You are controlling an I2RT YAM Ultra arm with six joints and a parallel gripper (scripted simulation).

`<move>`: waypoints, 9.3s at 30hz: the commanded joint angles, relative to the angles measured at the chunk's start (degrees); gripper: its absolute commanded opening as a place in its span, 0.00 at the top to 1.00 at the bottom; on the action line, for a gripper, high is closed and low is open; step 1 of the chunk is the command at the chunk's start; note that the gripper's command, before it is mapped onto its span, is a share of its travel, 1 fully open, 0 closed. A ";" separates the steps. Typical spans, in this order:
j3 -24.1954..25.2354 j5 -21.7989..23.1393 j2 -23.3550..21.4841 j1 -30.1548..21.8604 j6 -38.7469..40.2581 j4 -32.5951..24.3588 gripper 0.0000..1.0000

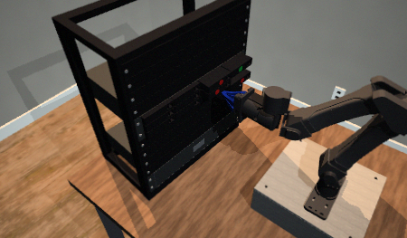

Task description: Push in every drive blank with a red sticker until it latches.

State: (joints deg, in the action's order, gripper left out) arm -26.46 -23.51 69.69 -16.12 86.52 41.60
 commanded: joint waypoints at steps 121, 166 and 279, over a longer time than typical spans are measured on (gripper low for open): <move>-9.56 2.61 9.42 2.40 -0.49 1.13 1.00; -10.29 2.56 10.11 2.27 -0.50 0.95 1.00; -12.66 2.27 12.17 1.28 -0.50 0.69 1.00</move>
State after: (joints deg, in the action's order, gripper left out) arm -35.77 -24.14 80.36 -13.98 86.52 42.24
